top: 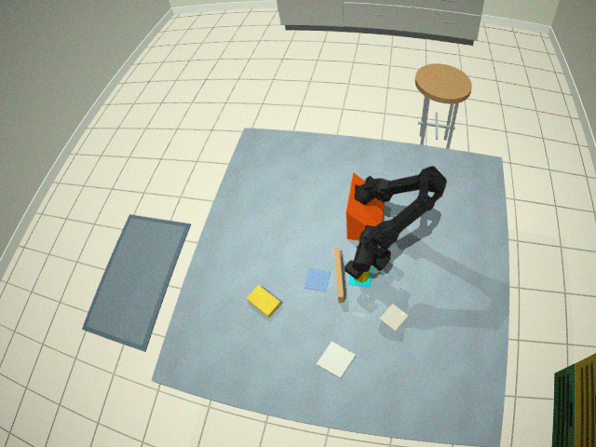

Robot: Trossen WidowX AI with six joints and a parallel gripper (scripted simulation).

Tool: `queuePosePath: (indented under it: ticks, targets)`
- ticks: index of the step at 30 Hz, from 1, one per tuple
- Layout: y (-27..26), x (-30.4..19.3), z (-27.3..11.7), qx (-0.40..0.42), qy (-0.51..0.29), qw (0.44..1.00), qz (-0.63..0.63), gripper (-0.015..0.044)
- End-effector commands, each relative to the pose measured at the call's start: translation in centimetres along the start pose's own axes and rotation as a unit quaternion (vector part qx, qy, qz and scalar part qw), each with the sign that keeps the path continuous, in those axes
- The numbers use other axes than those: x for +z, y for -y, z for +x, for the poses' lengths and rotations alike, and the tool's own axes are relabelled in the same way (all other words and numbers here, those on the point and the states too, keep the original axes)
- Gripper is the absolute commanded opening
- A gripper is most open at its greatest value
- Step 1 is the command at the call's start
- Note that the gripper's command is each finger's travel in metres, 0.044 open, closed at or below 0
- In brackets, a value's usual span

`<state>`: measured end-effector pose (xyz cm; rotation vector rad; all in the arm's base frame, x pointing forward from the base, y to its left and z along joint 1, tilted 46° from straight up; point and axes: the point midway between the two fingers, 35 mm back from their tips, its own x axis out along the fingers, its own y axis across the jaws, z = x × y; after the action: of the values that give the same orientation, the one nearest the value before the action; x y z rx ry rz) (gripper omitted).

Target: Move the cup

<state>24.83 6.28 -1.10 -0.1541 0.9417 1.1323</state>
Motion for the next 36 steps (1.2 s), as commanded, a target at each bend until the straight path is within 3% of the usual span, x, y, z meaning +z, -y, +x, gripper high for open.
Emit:
queuePosePath:
  ticks: [1, 7, 13, 36]
  targets:
    - [0.0, 0.0, 0.0, 0.0, 0.0, 1.0, -0.001, 0.0]
    - [0.0, 0.0, 0.0, 0.0, 0.0, 1.0, -0.001, 0.0]
    - [0.0, 0.0, 0.0, 0.0, 0.0, 1.0, -0.001, 0.0146]
    - [0.2, 0.0, -2.0, 0.0, -0.001, 1.0, 0.001, 0.0146]
